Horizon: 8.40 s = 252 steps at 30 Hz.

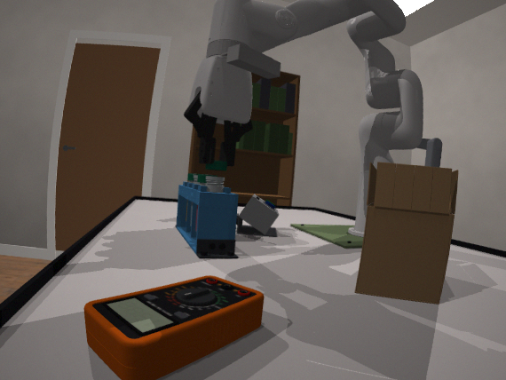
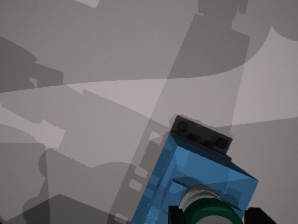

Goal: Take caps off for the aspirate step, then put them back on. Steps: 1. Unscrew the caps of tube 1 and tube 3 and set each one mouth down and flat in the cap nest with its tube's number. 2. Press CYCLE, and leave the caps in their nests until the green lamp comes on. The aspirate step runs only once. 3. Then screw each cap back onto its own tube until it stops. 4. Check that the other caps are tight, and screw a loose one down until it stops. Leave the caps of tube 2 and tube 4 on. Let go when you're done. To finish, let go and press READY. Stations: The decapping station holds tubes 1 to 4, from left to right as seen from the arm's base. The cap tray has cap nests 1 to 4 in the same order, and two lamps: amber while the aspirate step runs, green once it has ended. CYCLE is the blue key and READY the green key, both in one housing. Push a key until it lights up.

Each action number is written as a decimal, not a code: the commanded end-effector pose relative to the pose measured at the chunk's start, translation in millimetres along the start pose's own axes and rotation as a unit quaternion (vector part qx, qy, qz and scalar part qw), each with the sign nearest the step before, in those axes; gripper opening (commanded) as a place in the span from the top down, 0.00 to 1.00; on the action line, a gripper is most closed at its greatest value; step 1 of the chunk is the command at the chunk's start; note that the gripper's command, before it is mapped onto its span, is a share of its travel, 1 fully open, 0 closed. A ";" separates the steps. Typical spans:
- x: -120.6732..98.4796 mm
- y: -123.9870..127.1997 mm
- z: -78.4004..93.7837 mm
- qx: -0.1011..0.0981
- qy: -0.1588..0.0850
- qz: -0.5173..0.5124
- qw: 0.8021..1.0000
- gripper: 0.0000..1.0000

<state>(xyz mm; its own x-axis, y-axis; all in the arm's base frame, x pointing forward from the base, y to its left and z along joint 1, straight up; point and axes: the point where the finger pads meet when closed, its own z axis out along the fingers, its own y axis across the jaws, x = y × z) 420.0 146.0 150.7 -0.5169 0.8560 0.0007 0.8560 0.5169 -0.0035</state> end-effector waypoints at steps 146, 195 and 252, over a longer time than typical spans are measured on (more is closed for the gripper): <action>-0.1 1.6 26.5 -0.002 0.002 0.383 0.924 0.54; -0.1 1.5 25.4 -0.002 0.001 0.000 1.000 1.00; -0.1 1.5 25.6 -0.002 0.001 0.269 0.963 0.54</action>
<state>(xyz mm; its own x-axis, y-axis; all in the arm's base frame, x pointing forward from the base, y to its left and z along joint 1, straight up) 420.0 146.2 123.3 0.1332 0.9911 -0.0016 0.9911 -0.1333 -0.0030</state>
